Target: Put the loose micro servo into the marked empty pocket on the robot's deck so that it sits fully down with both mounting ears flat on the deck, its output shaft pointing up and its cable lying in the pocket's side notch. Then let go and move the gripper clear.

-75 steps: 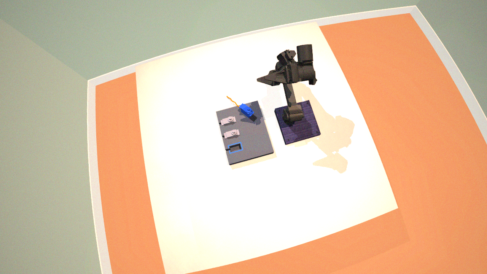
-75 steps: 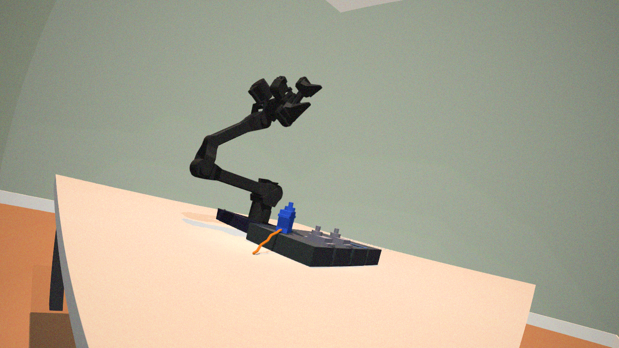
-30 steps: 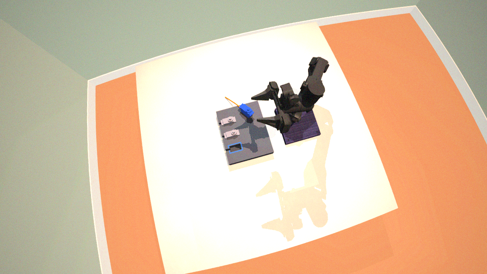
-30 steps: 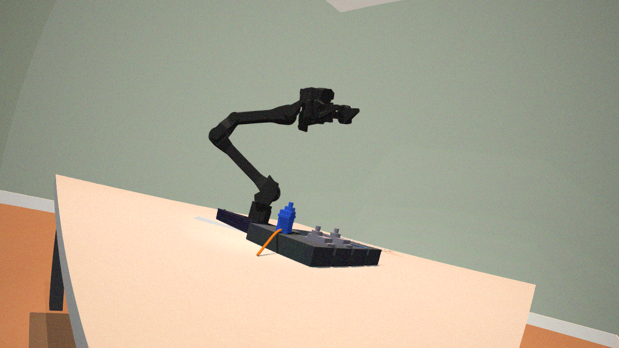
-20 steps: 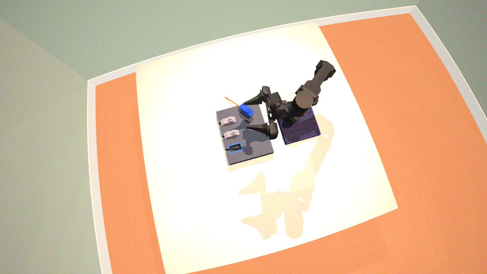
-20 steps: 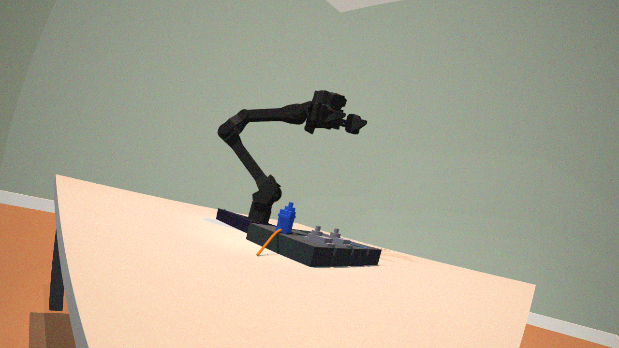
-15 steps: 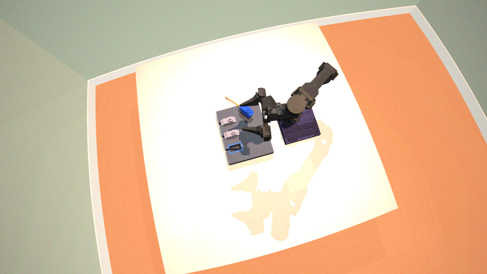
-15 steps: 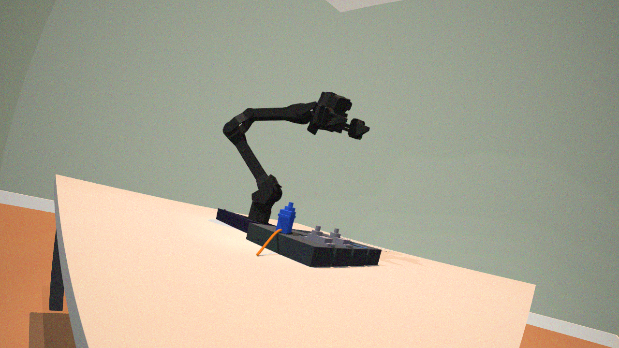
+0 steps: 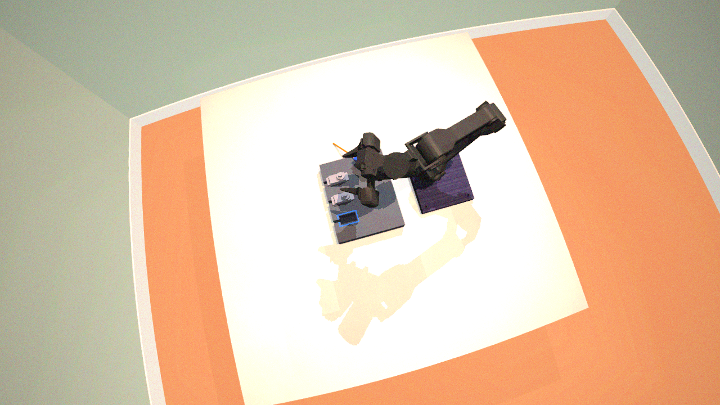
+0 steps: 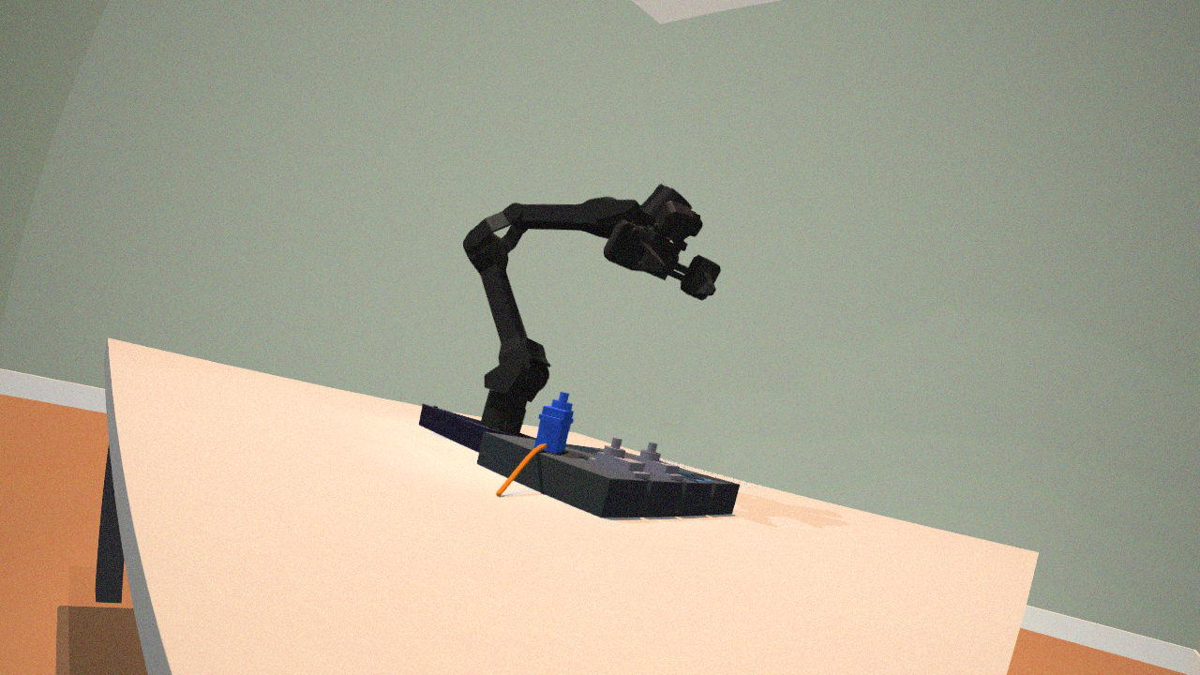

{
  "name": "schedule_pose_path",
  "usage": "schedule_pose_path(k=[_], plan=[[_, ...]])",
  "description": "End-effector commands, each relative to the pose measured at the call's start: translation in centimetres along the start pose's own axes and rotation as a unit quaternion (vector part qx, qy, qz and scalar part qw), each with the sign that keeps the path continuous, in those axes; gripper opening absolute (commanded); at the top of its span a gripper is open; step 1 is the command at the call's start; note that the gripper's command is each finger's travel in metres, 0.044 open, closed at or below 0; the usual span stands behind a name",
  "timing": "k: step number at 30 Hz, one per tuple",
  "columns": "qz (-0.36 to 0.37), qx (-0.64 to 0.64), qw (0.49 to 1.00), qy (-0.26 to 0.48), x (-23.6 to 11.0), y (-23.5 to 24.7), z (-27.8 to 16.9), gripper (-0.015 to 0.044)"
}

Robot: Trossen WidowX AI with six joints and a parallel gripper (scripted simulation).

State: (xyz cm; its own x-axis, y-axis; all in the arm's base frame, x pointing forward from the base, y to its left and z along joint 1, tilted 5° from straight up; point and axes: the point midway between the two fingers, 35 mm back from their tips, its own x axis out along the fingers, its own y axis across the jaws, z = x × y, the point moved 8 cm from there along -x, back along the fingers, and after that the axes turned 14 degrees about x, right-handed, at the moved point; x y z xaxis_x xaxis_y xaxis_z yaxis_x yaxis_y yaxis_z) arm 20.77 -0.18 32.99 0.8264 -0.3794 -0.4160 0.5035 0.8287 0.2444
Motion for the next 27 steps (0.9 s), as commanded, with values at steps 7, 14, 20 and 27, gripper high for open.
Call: schedule_pose_path(k=[7,14,20,27], plan=[[-0.069,0.013,0.993,0.097,3.5,-2.0,-0.6,0.044],[-0.118,0.038,0.977,0.173,5.7,-3.9,-1.3,0.044],[-0.158,0.071,0.956,0.237,7.2,-5.9,-1.9,0.044],[-0.202,0.121,0.921,0.309,8.6,-8.3,-2.6,0.044]])
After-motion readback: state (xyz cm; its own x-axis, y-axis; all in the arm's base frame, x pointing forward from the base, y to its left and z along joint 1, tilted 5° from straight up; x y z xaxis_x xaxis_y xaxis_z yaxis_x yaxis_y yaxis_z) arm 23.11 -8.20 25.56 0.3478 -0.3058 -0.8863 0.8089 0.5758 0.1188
